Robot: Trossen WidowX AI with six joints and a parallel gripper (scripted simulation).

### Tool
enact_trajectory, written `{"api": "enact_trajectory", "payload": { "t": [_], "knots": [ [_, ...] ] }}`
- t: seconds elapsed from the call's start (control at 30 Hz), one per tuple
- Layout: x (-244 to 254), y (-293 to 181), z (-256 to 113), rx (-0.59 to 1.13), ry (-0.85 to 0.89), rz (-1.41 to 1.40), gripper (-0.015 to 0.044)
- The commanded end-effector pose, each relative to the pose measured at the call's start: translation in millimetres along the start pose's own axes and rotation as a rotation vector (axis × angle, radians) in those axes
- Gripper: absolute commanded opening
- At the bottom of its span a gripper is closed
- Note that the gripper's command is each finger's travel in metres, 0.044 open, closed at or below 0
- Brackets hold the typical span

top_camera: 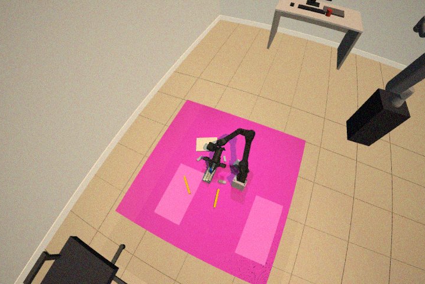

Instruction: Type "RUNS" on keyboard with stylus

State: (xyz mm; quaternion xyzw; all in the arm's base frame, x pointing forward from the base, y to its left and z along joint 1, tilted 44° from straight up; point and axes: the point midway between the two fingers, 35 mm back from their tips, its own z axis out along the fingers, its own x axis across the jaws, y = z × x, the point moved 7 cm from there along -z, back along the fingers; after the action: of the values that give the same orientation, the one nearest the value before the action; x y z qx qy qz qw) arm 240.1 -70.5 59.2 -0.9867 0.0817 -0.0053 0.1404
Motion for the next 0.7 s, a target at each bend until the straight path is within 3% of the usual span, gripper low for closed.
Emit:
{"api": "enact_trajectory", "payload": {
  "t": [0.0,0.07,0.17,0.67],
  "knots": [
    [-3.3,3.3,4.9,0.002,-0.011,0.001,0.0],
    [-3.3,3.3,4.9,0.002,-0.011,0.001,0.0],
    [-3.3,5.1,6.1,0.002,-0.011,0.001,0.0079],
    [-3.4,10.0,9.0,0.002,-0.011,0.001,0.0081]
  ]
}}
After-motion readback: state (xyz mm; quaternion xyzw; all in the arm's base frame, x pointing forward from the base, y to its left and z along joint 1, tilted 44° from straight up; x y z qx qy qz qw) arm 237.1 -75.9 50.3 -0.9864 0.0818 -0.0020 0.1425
